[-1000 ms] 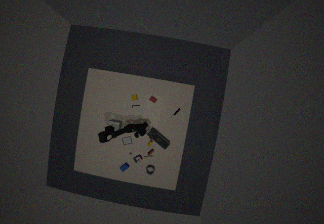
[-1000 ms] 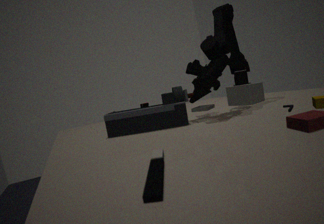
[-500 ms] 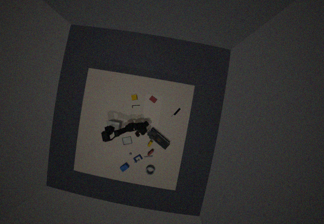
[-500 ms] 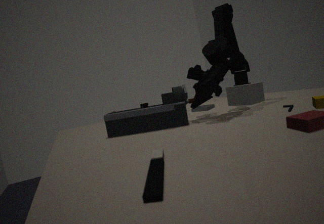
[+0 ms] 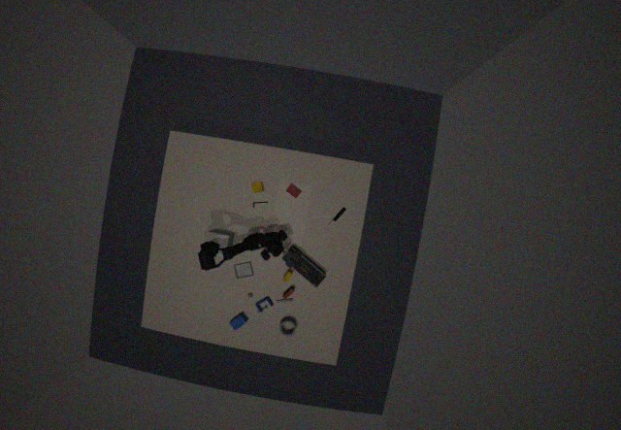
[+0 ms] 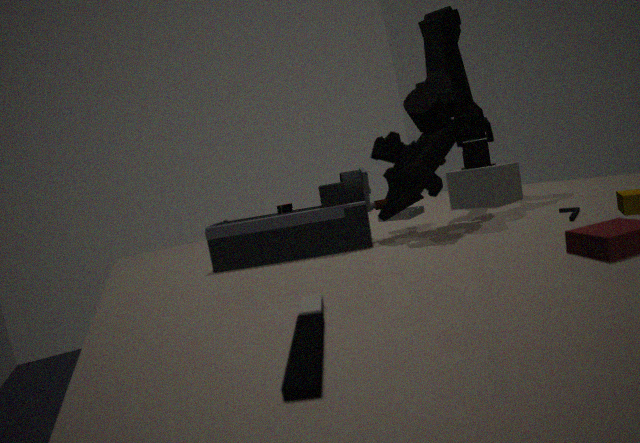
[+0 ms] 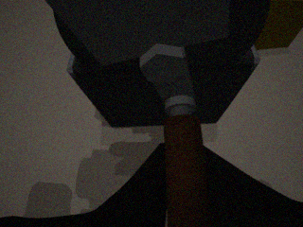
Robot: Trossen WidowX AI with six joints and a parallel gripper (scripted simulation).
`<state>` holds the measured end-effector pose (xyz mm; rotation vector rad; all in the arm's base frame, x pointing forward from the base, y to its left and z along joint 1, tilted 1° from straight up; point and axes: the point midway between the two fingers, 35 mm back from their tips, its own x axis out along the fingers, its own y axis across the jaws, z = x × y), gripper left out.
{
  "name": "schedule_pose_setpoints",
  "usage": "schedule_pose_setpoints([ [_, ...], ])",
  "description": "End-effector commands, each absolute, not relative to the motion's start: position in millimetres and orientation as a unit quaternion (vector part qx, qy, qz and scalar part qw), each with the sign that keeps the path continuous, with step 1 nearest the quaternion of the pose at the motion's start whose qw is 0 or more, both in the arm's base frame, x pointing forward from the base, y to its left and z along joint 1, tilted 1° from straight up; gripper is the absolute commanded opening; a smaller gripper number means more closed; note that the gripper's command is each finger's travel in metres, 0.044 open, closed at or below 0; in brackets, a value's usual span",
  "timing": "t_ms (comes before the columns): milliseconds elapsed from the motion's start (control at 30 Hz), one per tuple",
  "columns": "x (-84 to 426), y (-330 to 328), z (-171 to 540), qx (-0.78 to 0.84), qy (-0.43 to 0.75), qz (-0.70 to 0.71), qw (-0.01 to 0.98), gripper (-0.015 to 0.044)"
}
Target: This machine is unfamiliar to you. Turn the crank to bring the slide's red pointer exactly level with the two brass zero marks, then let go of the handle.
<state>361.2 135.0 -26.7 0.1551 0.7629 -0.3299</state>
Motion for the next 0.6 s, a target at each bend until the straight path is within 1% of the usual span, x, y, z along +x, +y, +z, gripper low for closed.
schedule_pose_setpoints([
  [0, 364.4, 143.2, -28.7, 0.079, 0.373, -0.155, 0.911, 0.0000],
  [567, 368.2, 153.1, -25.7, 0.080, 0.373, -0.155, 0.911, 0.0000],
])
